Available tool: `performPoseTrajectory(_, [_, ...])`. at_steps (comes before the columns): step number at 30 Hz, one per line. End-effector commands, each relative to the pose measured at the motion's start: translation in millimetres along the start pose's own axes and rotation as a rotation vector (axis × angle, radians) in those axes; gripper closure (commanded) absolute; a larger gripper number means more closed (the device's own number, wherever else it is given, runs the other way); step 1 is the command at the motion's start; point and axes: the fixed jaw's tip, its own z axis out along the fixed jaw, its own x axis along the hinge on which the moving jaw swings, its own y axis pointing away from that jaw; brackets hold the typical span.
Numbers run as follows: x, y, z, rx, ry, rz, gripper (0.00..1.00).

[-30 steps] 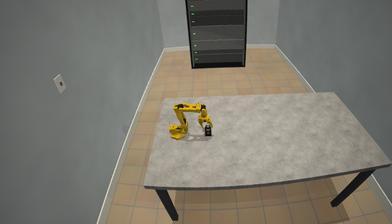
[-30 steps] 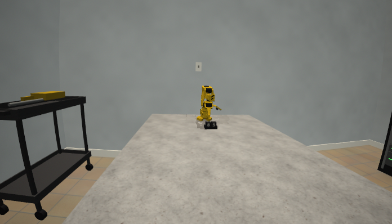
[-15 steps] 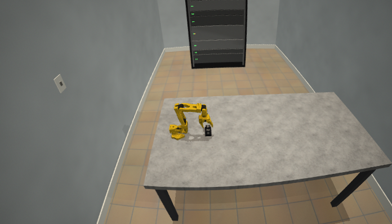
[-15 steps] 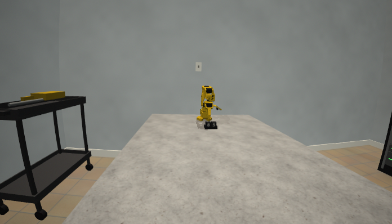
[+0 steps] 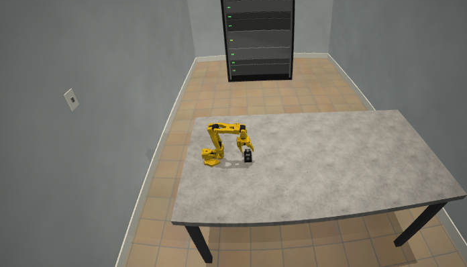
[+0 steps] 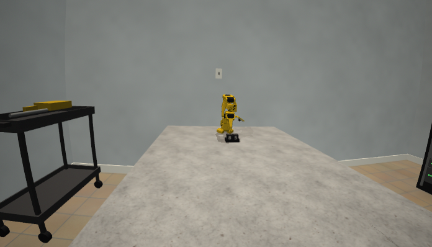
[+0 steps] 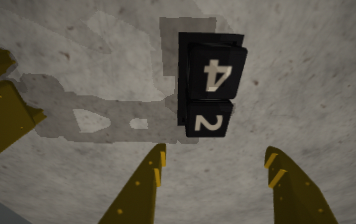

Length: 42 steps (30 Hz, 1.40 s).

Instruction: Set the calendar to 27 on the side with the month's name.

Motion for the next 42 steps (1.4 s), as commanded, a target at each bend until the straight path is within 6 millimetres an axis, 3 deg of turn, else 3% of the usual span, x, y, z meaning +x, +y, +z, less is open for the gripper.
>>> performPoseTrajectory(1, [-1, -6, -4, 0.041, 0.001, -0.016, 0.65])
performPoseTrajectory(24, [-1, -8, 25, 0.041, 0.001, -0.016, 0.65])
performPoseTrajectory(42, [-1, -7, 34, 0.041, 0.001, -0.016, 0.65])
